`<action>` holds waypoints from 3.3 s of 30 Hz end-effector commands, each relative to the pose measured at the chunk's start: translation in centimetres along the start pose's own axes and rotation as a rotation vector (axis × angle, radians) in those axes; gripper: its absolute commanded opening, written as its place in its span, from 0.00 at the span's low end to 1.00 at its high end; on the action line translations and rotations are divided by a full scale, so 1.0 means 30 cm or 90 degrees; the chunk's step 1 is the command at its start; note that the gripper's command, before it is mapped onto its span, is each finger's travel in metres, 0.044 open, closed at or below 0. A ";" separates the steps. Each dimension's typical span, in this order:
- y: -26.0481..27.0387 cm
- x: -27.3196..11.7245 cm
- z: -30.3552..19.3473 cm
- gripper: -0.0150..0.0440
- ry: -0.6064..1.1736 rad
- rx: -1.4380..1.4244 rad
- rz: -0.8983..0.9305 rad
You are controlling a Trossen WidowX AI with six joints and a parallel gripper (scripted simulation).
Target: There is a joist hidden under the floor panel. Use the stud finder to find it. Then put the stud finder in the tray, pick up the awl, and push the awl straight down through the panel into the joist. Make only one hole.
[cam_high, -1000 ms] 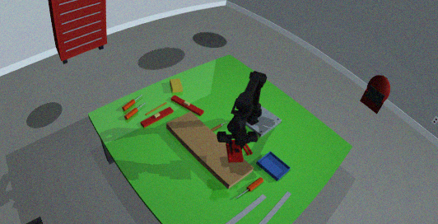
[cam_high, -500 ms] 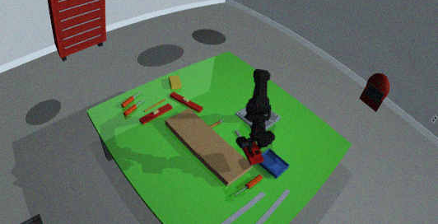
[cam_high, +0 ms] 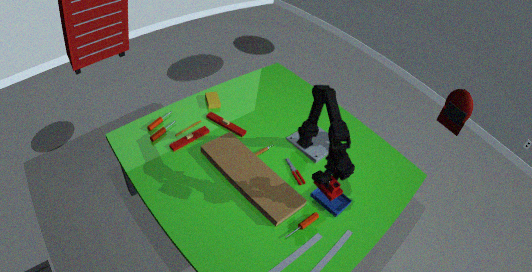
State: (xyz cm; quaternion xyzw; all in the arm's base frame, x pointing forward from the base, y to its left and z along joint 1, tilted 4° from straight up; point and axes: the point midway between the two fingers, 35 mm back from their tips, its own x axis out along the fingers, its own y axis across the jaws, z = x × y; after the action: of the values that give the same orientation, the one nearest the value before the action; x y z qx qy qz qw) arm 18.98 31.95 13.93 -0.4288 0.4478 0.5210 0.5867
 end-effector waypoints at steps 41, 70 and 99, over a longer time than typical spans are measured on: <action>0.167 0.190 0.015 0.25 -0.001 -0.083 0.027; 0.169 0.321 -0.031 0.25 0.000 -0.083 0.027; 0.162 0.104 0.038 1.00 0.002 -0.080 0.024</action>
State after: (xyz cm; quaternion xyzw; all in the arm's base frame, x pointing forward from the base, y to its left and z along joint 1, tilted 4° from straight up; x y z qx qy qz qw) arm 14.43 33.87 6.76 -0.4602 0.4286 0.5578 0.5417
